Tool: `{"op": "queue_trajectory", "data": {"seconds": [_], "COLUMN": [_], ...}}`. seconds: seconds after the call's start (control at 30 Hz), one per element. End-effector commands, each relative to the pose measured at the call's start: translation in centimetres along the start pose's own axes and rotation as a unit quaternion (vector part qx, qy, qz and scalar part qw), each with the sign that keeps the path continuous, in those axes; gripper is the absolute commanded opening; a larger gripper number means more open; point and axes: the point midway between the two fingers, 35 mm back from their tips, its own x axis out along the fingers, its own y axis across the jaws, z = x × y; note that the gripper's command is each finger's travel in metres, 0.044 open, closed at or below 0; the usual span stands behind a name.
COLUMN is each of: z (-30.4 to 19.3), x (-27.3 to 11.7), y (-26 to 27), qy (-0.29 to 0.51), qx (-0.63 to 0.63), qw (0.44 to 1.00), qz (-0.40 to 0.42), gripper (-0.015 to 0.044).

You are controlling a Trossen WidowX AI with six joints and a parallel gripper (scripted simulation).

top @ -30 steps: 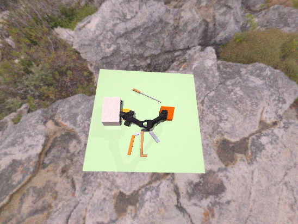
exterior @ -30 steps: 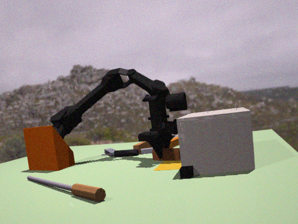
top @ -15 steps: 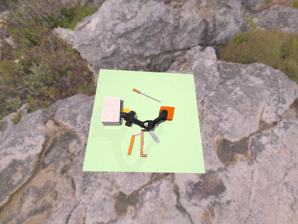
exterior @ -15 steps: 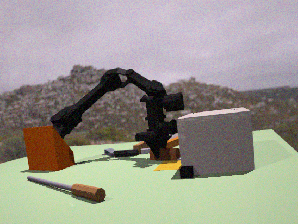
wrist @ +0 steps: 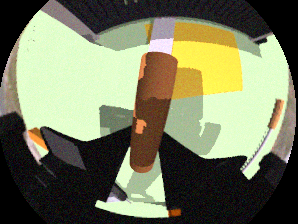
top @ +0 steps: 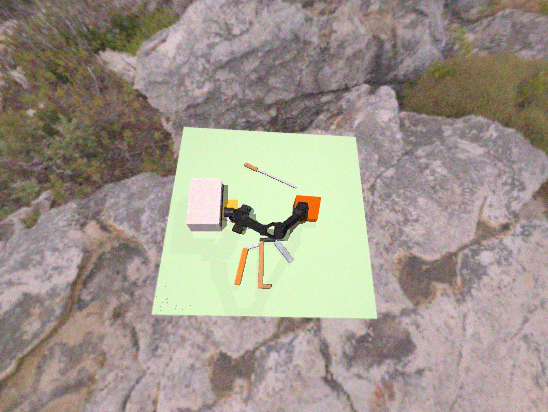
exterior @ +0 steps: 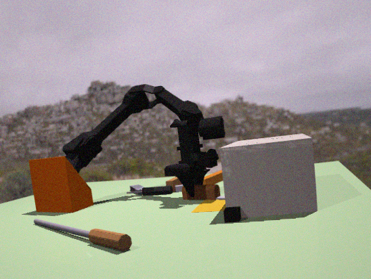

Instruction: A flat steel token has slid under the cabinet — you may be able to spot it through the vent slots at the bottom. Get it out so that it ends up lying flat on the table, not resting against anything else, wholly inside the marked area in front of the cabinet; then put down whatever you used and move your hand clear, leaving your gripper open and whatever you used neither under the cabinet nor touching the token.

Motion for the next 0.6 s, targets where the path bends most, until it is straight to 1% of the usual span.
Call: {"op": "queue_trajectory", "data": {"seconds": [0.0,0.57], "z": [-0.6,-2.4], "x": [0.1,0.1], "y": [-0.1,0.0], "qy": [0.001,0.002], "qx": [0.004,0.004], "qw": [1.000,1.000], "qz": [-0.001,-0.001], "gripper": [0.0000,0.0000]}}
